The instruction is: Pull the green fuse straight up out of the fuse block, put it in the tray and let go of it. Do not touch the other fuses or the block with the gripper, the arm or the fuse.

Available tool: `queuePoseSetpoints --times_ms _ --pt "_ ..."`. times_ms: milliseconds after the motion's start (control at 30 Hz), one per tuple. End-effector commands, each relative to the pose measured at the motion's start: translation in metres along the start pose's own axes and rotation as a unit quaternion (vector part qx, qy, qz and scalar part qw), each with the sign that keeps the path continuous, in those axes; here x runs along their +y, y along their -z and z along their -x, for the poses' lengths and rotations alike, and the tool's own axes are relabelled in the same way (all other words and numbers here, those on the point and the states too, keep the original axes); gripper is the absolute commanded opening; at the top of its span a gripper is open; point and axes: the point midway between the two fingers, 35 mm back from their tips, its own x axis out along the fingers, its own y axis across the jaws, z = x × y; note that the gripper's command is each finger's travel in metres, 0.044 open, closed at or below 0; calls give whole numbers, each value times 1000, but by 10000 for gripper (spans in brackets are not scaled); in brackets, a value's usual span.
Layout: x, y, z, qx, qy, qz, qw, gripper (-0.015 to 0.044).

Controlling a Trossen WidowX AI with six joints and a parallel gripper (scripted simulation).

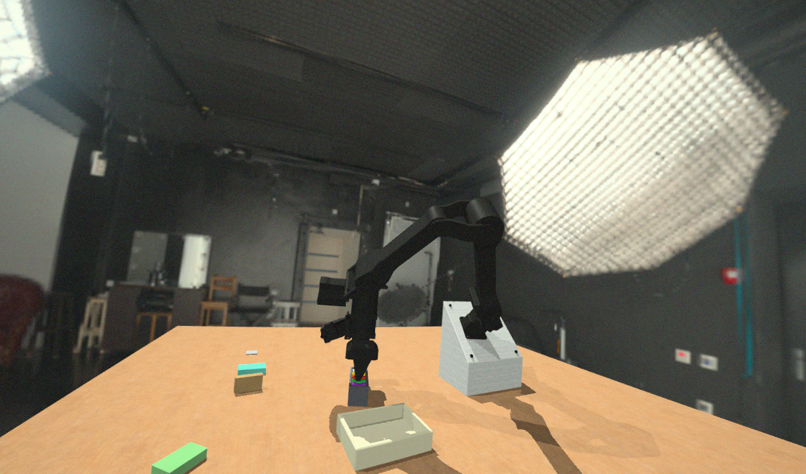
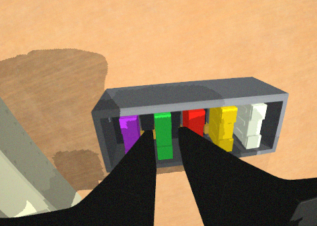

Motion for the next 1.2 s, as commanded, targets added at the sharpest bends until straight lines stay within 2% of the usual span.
queuePoseSetpoints --times_ms 0,500,833,1167 --pt "1 2 -5 3 -2 -3 1000 67" --pt "1 2 -7 3 -2 -3 1000 67" --pt "0 2 -6 2 0 0 1000 0" --pt "0 1 -3 2 0 0 1000 0"
